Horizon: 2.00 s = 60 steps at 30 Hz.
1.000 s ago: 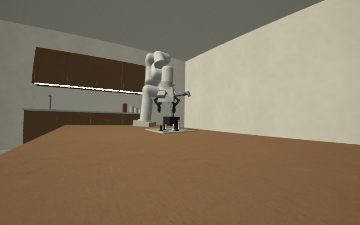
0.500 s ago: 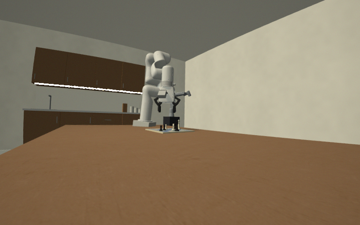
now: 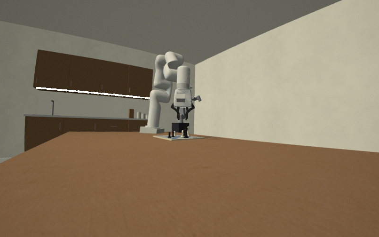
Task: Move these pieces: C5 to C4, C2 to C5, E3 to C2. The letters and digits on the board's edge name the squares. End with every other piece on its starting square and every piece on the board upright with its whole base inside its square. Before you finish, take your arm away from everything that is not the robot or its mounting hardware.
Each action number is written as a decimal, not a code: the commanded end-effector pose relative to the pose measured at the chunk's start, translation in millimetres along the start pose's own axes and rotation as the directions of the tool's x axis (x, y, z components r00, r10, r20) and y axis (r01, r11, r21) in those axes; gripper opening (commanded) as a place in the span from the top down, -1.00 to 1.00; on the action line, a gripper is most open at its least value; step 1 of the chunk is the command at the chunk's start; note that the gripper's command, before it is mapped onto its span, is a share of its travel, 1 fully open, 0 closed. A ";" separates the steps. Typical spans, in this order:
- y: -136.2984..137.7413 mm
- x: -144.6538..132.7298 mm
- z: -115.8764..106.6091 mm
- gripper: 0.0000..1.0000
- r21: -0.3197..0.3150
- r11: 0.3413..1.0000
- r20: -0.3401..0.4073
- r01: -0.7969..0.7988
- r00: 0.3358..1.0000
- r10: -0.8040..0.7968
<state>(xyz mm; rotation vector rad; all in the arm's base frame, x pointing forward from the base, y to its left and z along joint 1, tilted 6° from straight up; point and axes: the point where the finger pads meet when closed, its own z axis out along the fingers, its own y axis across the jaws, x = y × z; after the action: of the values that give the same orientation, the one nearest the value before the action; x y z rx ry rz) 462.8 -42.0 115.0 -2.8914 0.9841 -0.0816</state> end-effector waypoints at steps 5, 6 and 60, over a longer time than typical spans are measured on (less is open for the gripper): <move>-1.4 2.1 -1.7 0.25 0.002 1.000 -0.003 0.001 1.000 -0.001; -1.4 2.1 -1.7 0.25 0.002 1.000 -0.003 0.001 1.000 -0.001; -1.8 2.9 25.5 0.25 0.002 1.000 -0.002 0.001 1.000 -0.001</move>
<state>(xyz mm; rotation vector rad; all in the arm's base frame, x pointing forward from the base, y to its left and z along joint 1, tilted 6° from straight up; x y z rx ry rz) 466.0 -40.8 93.6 -2.8919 0.9823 -0.0794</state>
